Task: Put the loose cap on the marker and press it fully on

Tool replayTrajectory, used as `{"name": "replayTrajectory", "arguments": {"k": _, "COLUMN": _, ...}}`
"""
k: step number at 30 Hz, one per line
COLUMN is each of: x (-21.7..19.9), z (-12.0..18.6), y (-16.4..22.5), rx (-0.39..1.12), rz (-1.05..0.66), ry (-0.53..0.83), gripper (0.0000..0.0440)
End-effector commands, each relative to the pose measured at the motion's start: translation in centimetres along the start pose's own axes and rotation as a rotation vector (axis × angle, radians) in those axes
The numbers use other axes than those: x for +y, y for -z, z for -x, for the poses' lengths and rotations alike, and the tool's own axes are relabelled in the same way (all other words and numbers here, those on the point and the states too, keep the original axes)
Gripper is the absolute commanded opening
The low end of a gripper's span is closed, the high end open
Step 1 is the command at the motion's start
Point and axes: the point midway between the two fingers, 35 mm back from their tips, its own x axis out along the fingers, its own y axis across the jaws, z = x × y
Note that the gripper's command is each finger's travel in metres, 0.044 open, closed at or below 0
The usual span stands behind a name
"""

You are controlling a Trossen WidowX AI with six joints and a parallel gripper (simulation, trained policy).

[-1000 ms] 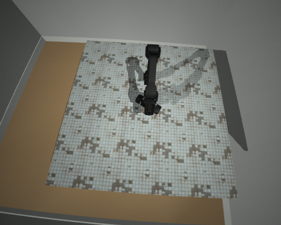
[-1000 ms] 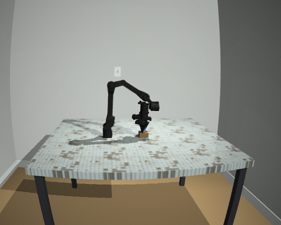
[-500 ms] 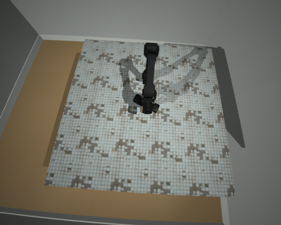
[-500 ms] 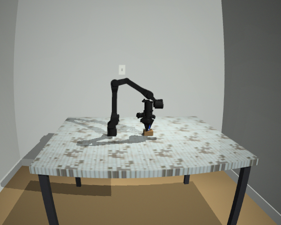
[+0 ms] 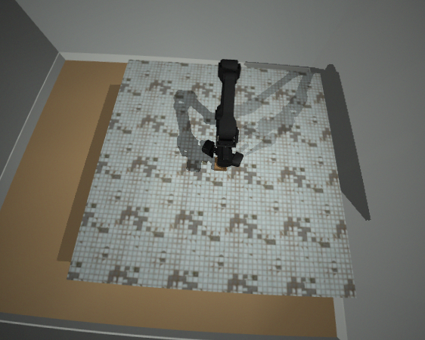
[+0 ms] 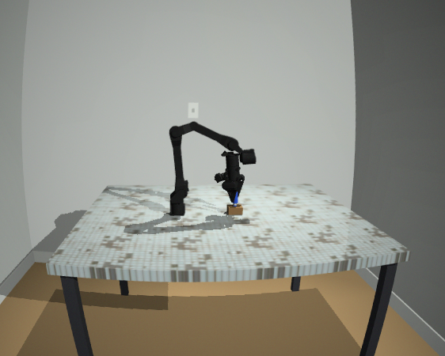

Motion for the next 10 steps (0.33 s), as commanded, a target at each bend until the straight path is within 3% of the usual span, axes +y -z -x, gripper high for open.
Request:
{"name": "replayTrajectory", "arguments": {"k": 1, "x": -0.3, "z": 1.8, "y": 0.5, "rx": 0.037, "rz": 0.014, "ry": 0.020, "gripper": 0.0440}}
{"name": "replayTrajectory", "arguments": {"k": 10, "x": -0.2, "z": 4.1, "y": 0.3, "rx": 0.058, "rz": 0.031, "ry": 0.035, "gripper": 0.0440}}
